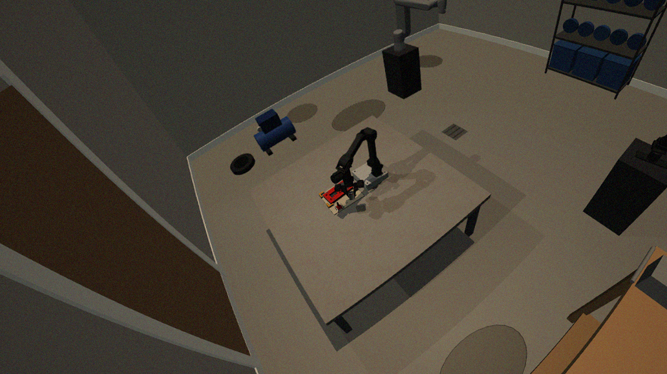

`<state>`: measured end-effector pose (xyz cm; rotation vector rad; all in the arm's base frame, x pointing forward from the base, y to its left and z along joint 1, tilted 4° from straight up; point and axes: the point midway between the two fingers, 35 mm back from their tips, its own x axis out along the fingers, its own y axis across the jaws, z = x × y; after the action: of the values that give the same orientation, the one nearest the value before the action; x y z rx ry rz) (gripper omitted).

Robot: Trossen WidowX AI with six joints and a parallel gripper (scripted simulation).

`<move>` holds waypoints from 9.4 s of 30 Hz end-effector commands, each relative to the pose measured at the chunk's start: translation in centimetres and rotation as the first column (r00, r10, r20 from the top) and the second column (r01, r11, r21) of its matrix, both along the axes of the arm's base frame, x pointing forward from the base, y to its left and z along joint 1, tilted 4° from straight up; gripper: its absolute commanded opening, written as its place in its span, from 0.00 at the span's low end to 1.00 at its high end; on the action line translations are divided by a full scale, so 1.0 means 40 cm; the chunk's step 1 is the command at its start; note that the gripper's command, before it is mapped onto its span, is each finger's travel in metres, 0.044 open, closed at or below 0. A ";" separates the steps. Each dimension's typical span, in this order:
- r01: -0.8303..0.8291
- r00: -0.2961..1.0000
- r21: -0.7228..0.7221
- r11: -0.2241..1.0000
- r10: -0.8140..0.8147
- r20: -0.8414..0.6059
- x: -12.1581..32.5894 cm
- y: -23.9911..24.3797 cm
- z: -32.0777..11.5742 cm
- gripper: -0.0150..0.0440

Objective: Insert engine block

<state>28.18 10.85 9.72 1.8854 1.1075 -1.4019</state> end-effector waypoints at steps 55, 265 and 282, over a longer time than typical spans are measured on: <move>-0.026 0.977 0.323 0.946 -0.045 0.209 -0.028 -0.029 -0.227 0.25; 0.027 -0.996 -0.308 -0.951 0.000 -0.087 -0.022 -0.026 -0.257 1.00; 0.027 -0.996 -0.308 -0.951 0.000 -0.087 -0.022 -0.026 -0.262 0.48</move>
<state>27.27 9.86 -0.73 -0.7841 1.4401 0.8366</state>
